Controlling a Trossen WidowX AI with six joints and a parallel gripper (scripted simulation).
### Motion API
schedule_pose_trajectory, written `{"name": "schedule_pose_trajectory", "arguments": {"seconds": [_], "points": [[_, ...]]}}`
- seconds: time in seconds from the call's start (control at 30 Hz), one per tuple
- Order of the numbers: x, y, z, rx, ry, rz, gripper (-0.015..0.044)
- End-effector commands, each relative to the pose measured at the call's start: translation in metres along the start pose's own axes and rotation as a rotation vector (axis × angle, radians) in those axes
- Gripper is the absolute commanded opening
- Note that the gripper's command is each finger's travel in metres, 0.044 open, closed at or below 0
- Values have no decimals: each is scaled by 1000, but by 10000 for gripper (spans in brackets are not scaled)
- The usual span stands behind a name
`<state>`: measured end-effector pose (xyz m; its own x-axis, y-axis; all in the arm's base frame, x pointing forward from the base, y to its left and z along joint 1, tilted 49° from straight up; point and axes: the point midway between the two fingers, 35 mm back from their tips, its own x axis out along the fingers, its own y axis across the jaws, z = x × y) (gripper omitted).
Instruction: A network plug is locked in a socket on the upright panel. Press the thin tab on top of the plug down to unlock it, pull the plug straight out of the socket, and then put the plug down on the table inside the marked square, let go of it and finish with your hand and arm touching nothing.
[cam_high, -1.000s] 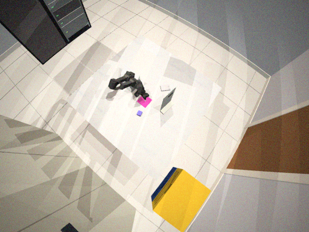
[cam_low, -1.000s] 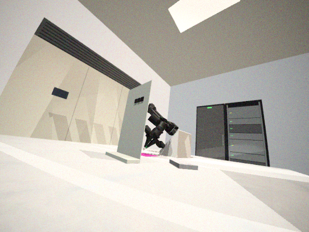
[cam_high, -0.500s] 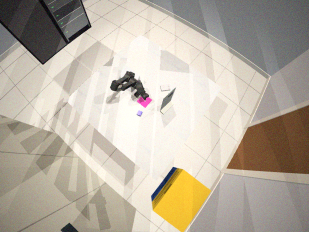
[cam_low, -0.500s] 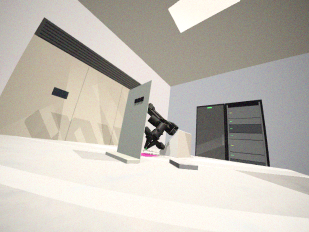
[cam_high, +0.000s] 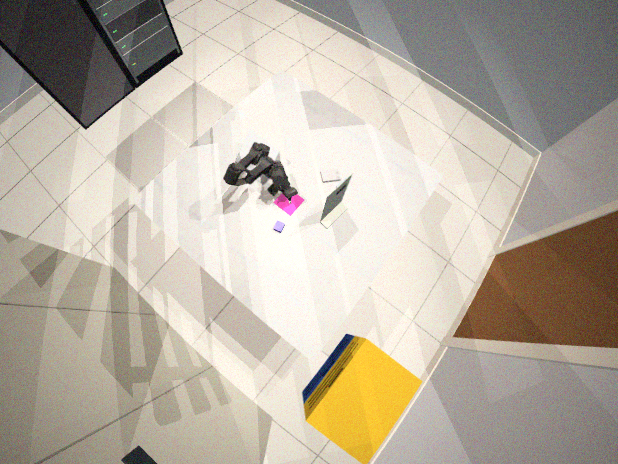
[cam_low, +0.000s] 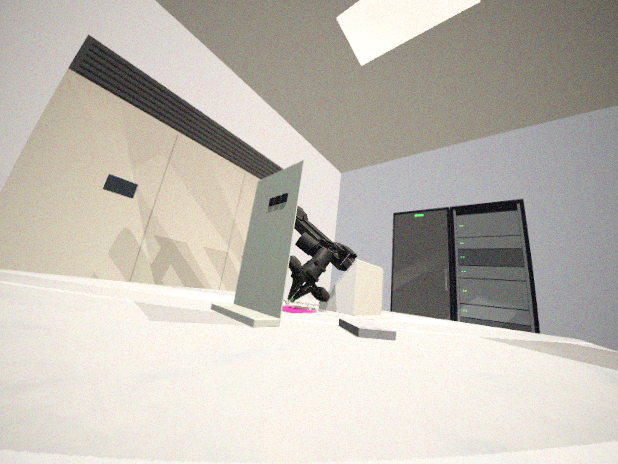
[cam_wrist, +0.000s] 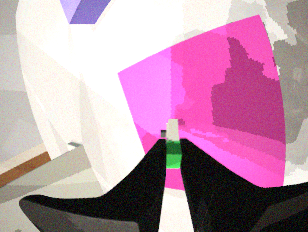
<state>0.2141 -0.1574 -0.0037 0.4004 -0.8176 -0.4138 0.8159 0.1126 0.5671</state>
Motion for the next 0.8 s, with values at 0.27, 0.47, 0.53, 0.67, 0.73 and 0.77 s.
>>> {"name": "schedule_pose_trajectory", "arguments": {"seconds": [0.27,0.47,0.53,0.67,0.73,0.77], "points": [[3,-3,1,-8,1,4,0],[5,-5,1,-8,1,5,0],[5,-5,1,-8,1,5,0],[5,-5,1,-2,-2,2,0],[5,-5,1,-2,-2,2,0],[5,-5,1,-2,-2,2,26]]}}
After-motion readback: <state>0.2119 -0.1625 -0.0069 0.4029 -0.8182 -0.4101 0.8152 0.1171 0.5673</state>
